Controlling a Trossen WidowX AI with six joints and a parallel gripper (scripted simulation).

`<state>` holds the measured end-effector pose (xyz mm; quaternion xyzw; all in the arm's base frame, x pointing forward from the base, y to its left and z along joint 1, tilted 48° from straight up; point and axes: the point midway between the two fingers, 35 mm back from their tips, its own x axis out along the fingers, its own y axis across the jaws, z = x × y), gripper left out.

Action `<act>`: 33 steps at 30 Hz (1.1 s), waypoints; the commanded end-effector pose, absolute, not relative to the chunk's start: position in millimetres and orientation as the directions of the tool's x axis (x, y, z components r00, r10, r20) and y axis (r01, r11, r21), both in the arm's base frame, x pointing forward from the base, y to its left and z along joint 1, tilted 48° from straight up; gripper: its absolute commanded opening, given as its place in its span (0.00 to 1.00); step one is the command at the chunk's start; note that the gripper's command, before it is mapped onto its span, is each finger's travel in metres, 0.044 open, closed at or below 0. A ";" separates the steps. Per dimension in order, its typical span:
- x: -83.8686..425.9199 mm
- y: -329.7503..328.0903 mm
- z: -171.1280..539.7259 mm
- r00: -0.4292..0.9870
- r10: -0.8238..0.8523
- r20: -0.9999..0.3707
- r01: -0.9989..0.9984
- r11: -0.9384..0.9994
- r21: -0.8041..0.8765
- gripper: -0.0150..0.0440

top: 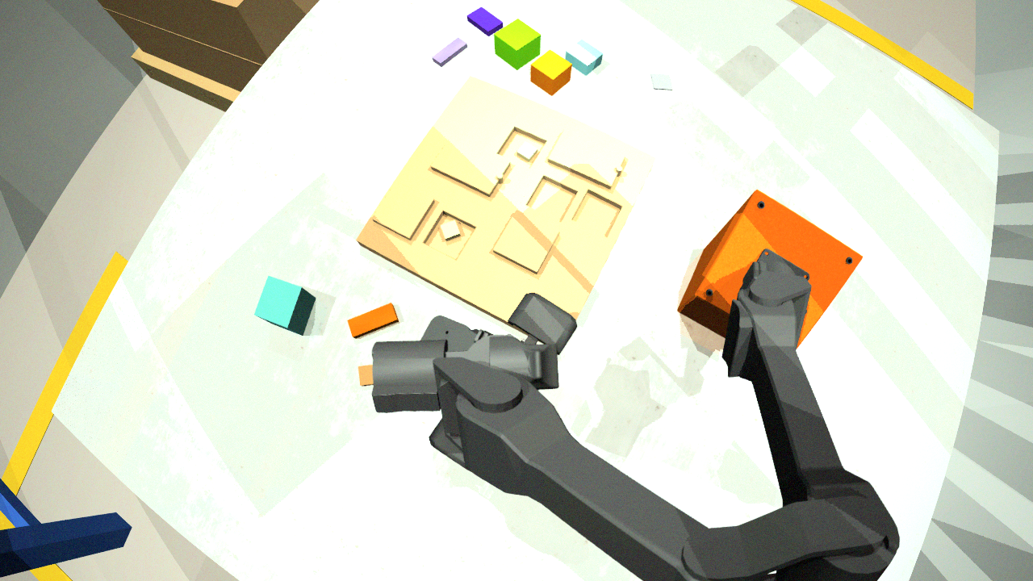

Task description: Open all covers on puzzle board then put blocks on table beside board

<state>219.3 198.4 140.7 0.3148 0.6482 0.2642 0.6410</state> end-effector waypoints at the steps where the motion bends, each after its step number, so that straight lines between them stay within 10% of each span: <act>1: 218.7 202.8 135.9 0.021 0.746 -0.666 0.075 0.663 0.745 0.39; 17: 214.2 221.4 122.5 0.022 0.754 -0.657 0.078 0.654 0.753 0.39; 33: 215.7 213.6 129.5 0.020 0.753 -0.658 0.072 0.655 0.752 1.00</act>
